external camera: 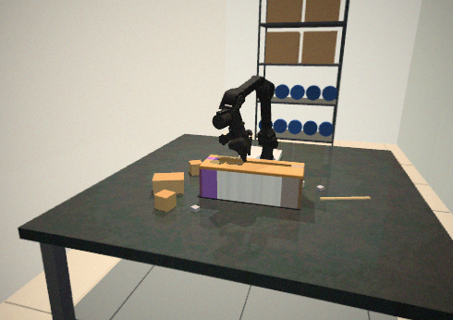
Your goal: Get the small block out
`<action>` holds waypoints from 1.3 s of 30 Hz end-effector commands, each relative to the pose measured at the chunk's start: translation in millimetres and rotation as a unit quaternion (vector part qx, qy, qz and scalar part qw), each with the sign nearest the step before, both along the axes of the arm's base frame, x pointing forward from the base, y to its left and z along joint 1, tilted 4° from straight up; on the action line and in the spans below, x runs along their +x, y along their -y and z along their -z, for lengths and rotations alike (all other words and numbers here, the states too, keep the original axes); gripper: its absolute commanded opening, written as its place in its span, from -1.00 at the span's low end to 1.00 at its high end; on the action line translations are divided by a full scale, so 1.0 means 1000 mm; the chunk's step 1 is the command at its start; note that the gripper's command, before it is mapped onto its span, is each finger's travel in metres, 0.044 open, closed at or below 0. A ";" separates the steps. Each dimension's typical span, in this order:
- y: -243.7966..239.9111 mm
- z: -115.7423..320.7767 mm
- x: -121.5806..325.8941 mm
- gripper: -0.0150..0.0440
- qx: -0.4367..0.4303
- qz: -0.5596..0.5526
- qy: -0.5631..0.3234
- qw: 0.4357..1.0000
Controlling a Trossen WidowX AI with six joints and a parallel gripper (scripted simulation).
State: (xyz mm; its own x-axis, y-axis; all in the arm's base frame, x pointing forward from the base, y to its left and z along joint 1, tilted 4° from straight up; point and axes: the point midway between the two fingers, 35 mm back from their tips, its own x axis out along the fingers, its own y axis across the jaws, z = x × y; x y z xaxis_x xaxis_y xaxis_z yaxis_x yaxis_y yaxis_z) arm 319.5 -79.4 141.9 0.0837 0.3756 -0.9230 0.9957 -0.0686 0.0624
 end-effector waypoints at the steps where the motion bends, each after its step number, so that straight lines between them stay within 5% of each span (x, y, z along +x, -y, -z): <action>1: -0.002 0.007 0.000 0.86 0.004 0.002 -0.002 1.000; 39: -0.037 0.038 0.004 0.86 0.002 0.000 -0.001 1.000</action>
